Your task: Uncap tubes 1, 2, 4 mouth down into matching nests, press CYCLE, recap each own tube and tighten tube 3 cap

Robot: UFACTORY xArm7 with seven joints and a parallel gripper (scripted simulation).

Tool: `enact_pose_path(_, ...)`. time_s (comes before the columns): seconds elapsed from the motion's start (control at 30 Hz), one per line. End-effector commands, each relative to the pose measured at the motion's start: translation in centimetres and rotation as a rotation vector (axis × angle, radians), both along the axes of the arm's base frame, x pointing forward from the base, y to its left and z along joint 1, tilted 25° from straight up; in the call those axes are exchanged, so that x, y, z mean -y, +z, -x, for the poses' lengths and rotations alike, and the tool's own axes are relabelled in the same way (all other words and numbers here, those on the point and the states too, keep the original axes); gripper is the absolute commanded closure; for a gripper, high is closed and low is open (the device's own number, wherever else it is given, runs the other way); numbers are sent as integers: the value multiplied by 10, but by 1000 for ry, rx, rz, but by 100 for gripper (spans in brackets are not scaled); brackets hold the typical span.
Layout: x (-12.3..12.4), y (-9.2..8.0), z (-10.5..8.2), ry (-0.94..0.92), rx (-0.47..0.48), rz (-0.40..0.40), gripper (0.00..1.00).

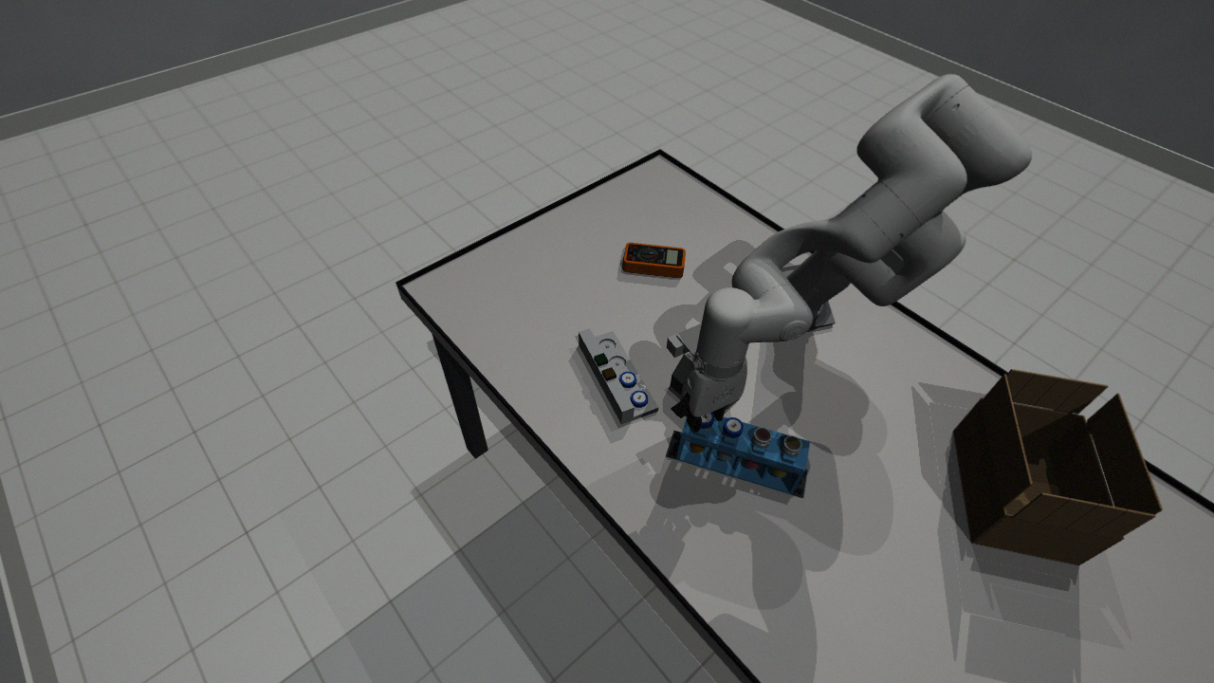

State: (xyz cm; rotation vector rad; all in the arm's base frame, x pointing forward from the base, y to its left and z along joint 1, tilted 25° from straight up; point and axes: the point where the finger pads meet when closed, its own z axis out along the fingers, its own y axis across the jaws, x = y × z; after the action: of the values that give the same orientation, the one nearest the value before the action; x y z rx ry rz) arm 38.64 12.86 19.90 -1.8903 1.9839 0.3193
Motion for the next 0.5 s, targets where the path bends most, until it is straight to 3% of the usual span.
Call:
enact_pose_path(0.0, 1, 2, -1, -26, -9, 8, 54)
enact_pose_path(0.03, 1, 2, -1, -26, -9, 8, 100)
enact_pose_path(0.47, 1, 2, -1, -26, -9, 8, 100)
